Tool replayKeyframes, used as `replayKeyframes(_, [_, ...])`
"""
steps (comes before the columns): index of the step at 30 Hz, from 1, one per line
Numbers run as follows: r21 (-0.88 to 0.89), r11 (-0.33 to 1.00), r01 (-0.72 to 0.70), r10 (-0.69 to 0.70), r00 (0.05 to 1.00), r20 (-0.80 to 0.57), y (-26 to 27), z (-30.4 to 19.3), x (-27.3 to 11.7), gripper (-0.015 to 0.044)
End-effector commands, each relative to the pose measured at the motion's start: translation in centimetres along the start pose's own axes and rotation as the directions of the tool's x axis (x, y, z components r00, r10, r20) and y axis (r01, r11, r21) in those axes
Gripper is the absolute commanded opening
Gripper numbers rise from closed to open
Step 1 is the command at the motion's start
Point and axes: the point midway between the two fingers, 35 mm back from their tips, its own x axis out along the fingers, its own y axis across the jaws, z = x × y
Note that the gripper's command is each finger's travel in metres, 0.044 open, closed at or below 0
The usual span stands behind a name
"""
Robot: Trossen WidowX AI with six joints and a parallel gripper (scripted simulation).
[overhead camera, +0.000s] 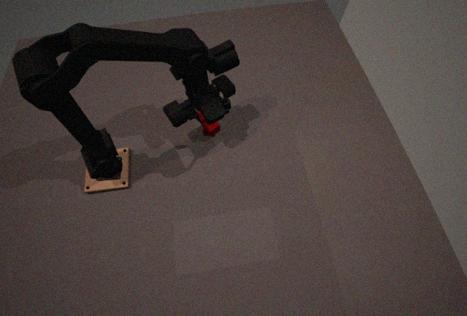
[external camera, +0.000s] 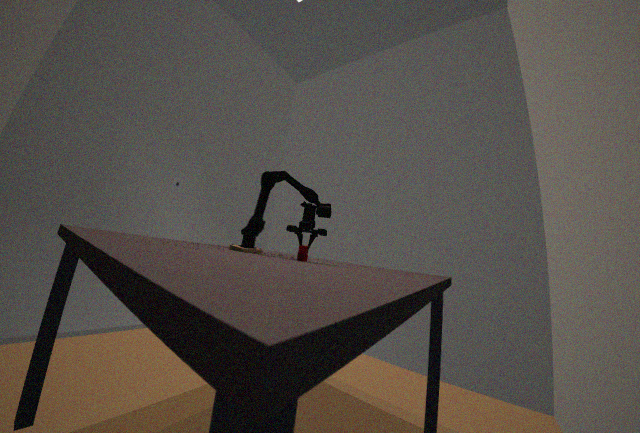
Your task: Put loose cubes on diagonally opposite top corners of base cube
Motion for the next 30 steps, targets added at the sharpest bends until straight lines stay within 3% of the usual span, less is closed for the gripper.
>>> replayKeyframes(1, [-0.004, 1.0, 0.001, -0.001, 1.0, 0.001, 0.0, 0.0, 0.2, 0.0105])
replayKeyframes(16, [-0.004, 1.0, 0.001, -0.001, 1.0, 0.001, 0.0, 0.0, 0.2, 0.0105])
replayKeyframes(20, [-0.004, 1.0, 0.001, -0.001, 1.0, 0.001, 0.0, 0.0, 0.2, 0.0205])
replayKeyframes(30, [0.0, 1.0, 0.002, -0.002, 1.0, 0.0, 0.0, 0.0, -0.8, 0.0205])
